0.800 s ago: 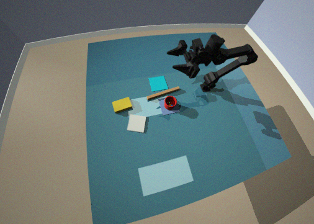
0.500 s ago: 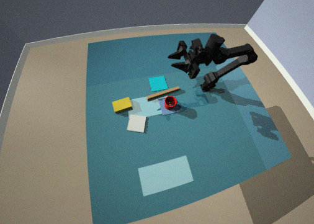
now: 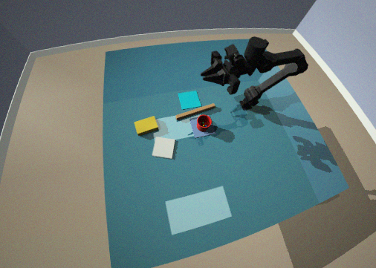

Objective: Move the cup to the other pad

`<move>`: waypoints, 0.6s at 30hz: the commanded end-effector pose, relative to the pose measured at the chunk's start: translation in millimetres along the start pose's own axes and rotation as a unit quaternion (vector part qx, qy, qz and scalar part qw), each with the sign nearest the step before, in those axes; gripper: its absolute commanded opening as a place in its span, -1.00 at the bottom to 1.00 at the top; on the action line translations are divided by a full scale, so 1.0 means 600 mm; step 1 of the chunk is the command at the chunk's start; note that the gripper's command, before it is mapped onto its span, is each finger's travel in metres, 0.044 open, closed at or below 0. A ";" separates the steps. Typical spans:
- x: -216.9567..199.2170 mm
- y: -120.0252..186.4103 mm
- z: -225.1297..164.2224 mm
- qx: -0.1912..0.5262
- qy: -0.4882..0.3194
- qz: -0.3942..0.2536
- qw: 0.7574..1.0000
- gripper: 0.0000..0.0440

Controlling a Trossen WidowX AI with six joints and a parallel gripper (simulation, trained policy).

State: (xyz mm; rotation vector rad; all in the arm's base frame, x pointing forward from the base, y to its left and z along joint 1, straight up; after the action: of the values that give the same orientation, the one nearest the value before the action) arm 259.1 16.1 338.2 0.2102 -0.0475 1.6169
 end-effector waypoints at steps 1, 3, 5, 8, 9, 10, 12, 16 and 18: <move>0.007 -0.004 0.008 0.016 -0.021 0.006 1.000 -0.49; 0.010 -0.007 0.010 0.027 -0.033 0.007 0.999 -0.46; 0.014 -0.010 0.012 0.038 -0.045 0.008 0.998 -0.44; 0.019 -0.015 0.014 0.055 -0.062 0.008 0.996 -0.42; 0.020 -0.017 0.015 0.061 -0.068 0.008 0.996 -0.41; 0.022 -0.018 0.016 0.067 -0.074 0.008 0.995 -0.41; 0.025 -0.022 0.018 0.079 -0.086 0.008 0.993 -0.40; 0.032 -0.028 0.021 0.102 -0.110 0.005 0.989 -0.39; 0.035 -0.031 0.022 0.114 -0.122 0.004 0.986 -0.38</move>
State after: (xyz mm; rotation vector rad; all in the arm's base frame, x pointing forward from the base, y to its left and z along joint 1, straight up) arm 276.0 32.8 349.2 0.5372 -0.0454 1.6004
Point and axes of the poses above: the point midway between the two fingers, 35 mm back from their tips, its own y axis back along the fingers, its own x axis across the jaws, z = x × y, the point moved 6 cm from there along y, back along the fingers, and after that the axes turned 2 degrees about -y, right-handed, at the moved point
